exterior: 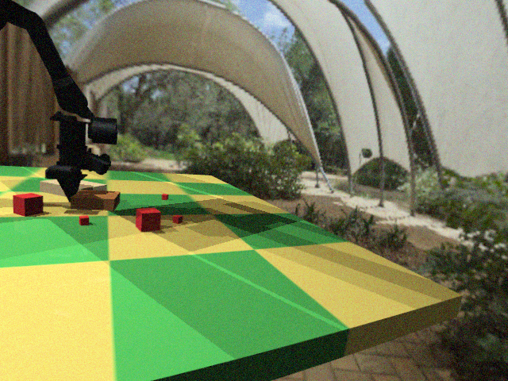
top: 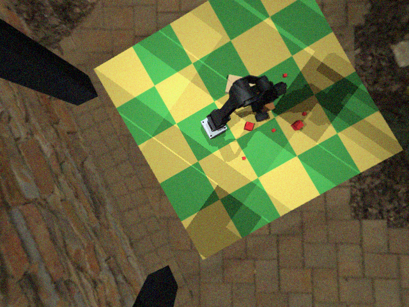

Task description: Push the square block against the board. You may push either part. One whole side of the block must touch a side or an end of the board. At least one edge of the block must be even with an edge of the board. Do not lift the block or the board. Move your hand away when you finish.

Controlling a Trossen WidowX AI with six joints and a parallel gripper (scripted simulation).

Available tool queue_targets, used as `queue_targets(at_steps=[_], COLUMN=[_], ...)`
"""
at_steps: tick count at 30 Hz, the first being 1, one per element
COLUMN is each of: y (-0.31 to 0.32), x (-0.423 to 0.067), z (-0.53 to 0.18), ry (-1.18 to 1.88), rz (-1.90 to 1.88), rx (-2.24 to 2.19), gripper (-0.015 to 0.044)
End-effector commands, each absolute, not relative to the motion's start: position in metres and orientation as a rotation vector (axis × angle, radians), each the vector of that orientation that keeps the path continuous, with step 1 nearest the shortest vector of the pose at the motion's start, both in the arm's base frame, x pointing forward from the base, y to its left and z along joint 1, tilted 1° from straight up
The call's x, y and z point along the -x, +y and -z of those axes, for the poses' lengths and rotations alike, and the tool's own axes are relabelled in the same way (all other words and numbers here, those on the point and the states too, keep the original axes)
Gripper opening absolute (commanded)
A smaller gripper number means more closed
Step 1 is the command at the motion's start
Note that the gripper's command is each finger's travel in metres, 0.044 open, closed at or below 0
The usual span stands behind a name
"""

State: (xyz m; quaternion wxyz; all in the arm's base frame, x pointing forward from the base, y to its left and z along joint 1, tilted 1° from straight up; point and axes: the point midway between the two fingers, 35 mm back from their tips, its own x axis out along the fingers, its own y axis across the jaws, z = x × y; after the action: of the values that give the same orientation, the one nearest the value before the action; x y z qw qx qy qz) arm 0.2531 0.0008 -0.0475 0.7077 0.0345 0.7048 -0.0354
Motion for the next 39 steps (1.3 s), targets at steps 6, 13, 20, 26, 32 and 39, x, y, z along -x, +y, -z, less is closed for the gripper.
queue_targets(at_steps=[6,13,20,26,32,39], y=[0.001,0.002,0.003,0.004,0.005,0.005], x=[-0.255,-0.244,-0.233,-0.223,-0.213,-0.216], z=[0.048,0.048,0.048,0.048,0.049,0.01], ry=[1.563,1.564,1.565,1.566,1.567,1.568], rz=[0.076,0.076,0.076,0.076,0.076,0.075], rx=[-0.074,-0.074,-0.074,-0.074,-0.074,-0.073], gripper=[0.0,0.0,0.0,0.0,0.0,0.0])
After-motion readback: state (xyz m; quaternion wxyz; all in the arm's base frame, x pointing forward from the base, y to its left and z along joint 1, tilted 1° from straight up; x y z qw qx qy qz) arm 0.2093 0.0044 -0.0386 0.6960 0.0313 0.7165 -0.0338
